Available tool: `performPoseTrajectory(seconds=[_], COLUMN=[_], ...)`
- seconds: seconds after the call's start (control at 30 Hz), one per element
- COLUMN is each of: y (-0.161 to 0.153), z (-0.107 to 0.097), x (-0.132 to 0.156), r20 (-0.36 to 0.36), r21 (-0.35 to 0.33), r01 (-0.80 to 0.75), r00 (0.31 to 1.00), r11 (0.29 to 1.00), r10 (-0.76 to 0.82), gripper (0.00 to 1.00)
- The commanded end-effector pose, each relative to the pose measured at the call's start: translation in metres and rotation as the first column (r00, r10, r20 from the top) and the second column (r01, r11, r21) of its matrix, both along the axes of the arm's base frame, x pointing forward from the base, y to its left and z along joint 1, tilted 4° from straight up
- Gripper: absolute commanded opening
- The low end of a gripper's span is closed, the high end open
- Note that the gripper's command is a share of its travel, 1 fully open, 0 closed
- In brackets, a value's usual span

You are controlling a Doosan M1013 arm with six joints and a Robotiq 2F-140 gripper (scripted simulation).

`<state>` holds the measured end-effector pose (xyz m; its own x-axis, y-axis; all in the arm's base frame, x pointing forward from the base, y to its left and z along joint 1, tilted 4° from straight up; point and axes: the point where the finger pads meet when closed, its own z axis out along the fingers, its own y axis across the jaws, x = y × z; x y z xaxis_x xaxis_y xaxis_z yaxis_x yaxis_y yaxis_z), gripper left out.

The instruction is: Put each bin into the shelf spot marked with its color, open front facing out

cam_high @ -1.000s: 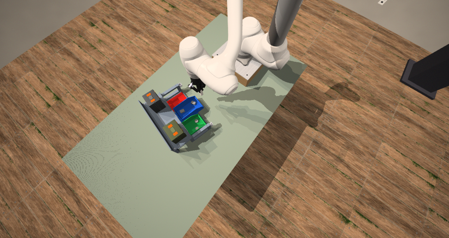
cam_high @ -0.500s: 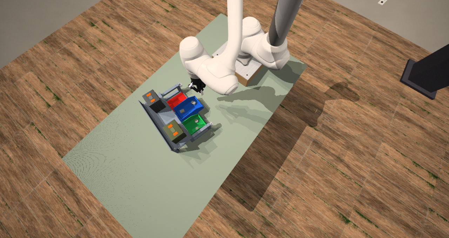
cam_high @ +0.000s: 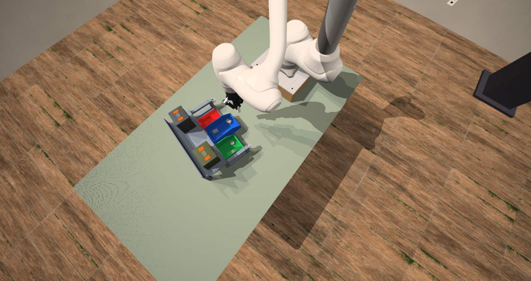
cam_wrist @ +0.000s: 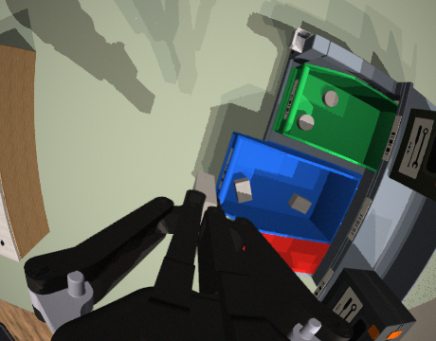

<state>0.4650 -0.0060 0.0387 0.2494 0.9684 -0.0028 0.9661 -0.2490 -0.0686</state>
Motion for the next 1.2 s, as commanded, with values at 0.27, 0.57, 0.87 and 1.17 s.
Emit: performPoseTrajectory(seconds=[0.27, 0.57, 0.87, 1.17], y=[0.000, 0.000, 0.001, 0.001], z=[-0.002, -0.007, -0.021, -0.049], x=[-0.004, -0.004, -0.005, -0.007], r20=[-0.001, -0.002, -0.002, -0.002], r21=[0.003, 0.005, 0.005, 0.004], r01=[-0.003, -0.004, -0.004, -0.004], r00=[1.000, 1.000, 1.000, 1.000], r11=[1.000, 1.000, 1.000, 1.000], r10=[0.003, 0.004, 0.004, 0.004], gripper=[0.10, 0.10, 0.10, 0.10])
